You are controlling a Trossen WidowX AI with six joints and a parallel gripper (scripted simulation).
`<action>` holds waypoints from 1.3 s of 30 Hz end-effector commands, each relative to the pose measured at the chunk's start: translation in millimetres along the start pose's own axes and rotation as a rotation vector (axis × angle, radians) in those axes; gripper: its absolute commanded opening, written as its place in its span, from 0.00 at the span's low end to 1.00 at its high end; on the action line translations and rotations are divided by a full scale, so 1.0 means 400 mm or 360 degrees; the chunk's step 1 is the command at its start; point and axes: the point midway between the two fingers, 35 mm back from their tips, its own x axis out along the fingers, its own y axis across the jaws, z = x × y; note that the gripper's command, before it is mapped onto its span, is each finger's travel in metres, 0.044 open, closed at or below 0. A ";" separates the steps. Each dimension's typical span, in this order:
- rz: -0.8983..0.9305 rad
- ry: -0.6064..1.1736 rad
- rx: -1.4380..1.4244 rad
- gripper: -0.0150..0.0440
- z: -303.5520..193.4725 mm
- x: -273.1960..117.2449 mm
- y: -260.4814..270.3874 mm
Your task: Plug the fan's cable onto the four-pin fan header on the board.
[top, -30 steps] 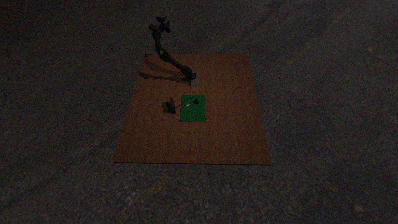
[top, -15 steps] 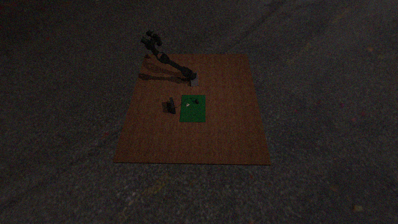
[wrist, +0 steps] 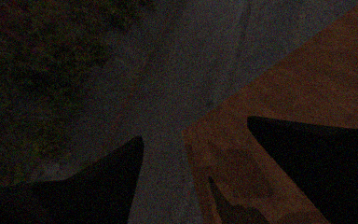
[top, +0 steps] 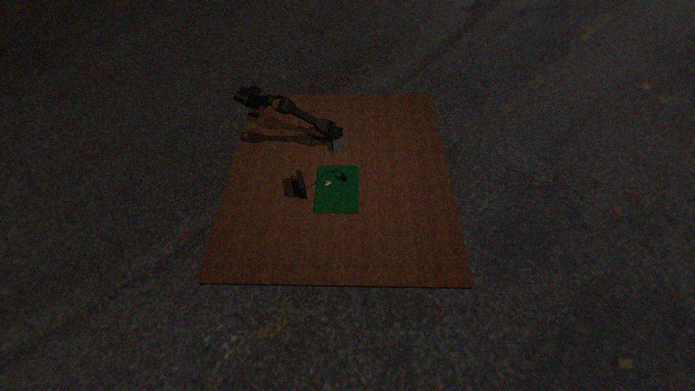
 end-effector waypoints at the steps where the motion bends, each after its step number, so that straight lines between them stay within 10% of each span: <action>1: 0.0029 0.0221 -0.0155 1.00 -0.118 -0.076 0.002; 19: 0.0382 0.1251 -0.0874 1.00 -0.540 -0.596 -0.055; 39: 0.1098 0.2223 -0.1826 1.00 -0.635 -1.276 -0.340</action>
